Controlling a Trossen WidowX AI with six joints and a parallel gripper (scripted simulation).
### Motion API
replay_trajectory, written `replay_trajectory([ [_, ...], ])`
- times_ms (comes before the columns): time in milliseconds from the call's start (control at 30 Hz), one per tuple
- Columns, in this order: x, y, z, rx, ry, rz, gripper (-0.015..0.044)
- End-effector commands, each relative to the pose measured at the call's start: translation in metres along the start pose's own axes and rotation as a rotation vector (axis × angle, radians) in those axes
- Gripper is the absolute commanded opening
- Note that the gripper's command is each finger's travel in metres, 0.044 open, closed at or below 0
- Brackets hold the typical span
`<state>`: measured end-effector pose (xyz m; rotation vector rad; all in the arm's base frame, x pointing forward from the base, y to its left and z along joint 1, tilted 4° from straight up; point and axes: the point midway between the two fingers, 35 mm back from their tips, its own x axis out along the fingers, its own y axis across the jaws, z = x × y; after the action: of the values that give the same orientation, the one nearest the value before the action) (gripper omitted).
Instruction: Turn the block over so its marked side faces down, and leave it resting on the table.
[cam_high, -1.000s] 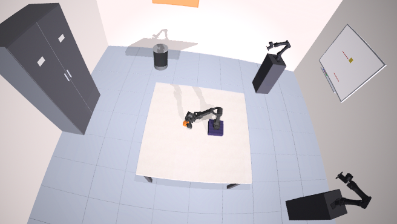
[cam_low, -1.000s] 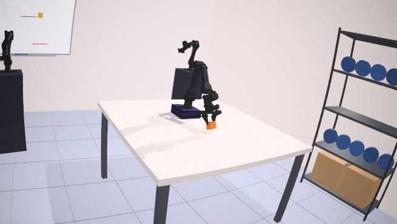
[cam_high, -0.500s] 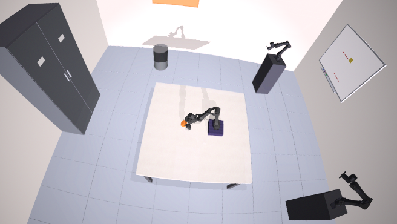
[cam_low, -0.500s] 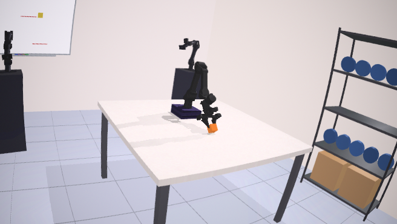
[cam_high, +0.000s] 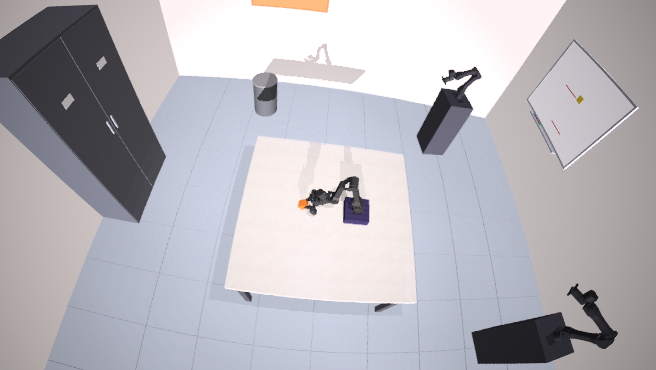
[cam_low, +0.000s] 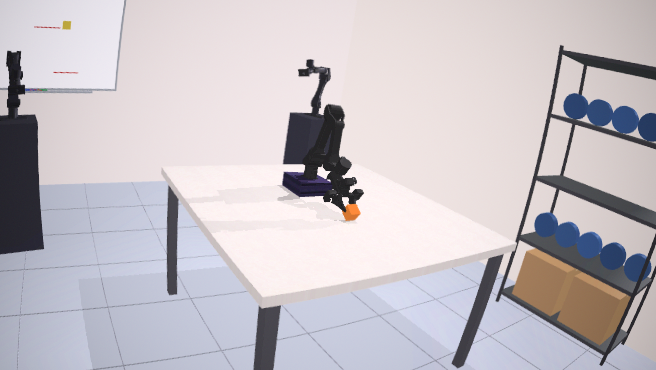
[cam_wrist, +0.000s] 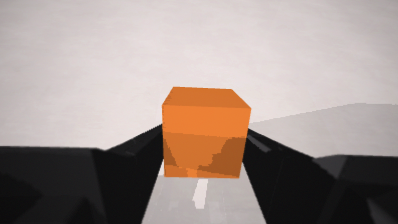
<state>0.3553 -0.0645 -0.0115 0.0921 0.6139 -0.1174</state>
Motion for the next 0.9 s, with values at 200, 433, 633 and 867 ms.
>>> replay_trajectory([
  [200, -0.0108, 0.0025, -0.0073, 0.003, -0.095, 0.007, 0.0],
  [433, -0.0131, 0.0025, -0.0049, 0.003, -0.123, 0.007, 0.0],
  [633, -0.0131, 0.0025, -0.0049, 0.003, -0.123, 0.007, 0.0],
  [867, -0.0131, 0.0025, -0.0049, 0.003, -0.123, 0.007, 0.0053],
])
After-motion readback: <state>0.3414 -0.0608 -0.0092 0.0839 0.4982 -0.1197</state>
